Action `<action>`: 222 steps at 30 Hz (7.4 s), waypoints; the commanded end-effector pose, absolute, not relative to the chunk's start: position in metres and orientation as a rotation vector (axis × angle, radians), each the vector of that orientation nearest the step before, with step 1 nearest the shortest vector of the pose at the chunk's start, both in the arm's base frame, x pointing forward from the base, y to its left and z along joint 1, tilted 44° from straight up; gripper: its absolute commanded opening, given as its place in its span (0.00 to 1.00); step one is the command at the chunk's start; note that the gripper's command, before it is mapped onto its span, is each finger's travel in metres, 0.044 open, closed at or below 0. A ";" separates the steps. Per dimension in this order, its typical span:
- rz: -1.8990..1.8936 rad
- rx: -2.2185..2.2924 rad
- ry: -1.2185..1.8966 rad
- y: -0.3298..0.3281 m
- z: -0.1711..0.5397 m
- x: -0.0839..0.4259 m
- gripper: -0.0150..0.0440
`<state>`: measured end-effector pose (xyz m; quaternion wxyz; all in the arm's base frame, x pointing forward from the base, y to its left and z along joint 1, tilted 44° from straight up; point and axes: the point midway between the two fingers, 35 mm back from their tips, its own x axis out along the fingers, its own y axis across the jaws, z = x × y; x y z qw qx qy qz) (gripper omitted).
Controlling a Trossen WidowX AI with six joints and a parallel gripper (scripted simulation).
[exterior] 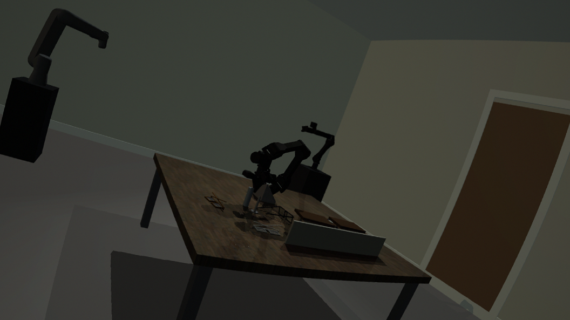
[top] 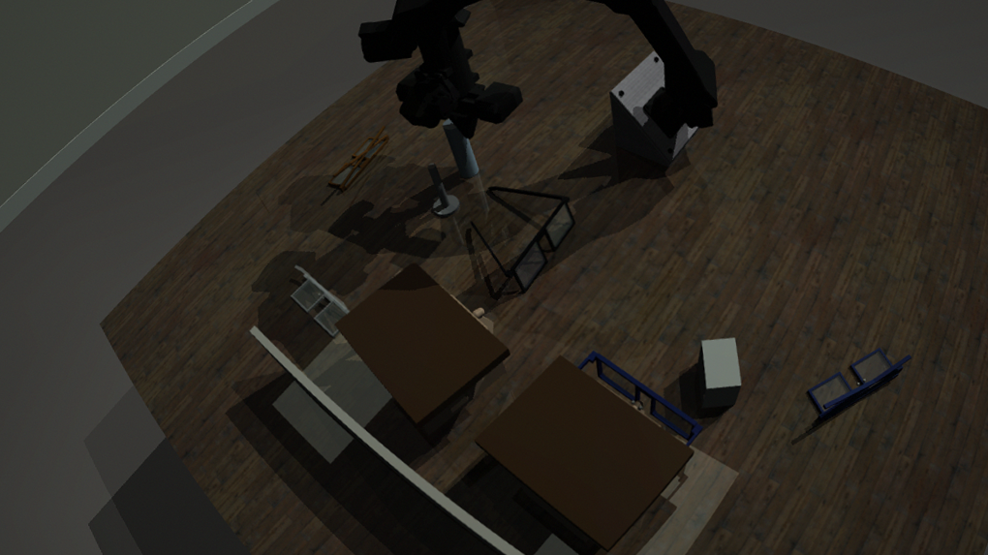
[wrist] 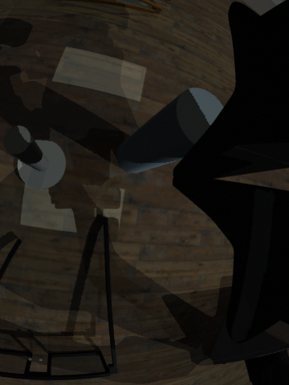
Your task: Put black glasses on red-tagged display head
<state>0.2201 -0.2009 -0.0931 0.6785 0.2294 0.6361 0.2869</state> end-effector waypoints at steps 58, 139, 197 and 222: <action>0.642 0.508 1.426 -0.227 -0.115 0.224 0.25; 0.654 0.521 1.423 -0.069 0.023 0.261 0.46; 0.656 0.514 1.422 -0.028 -0.016 0.262 0.29; 0.650 0.516 1.425 -0.080 0.034 0.263 0.25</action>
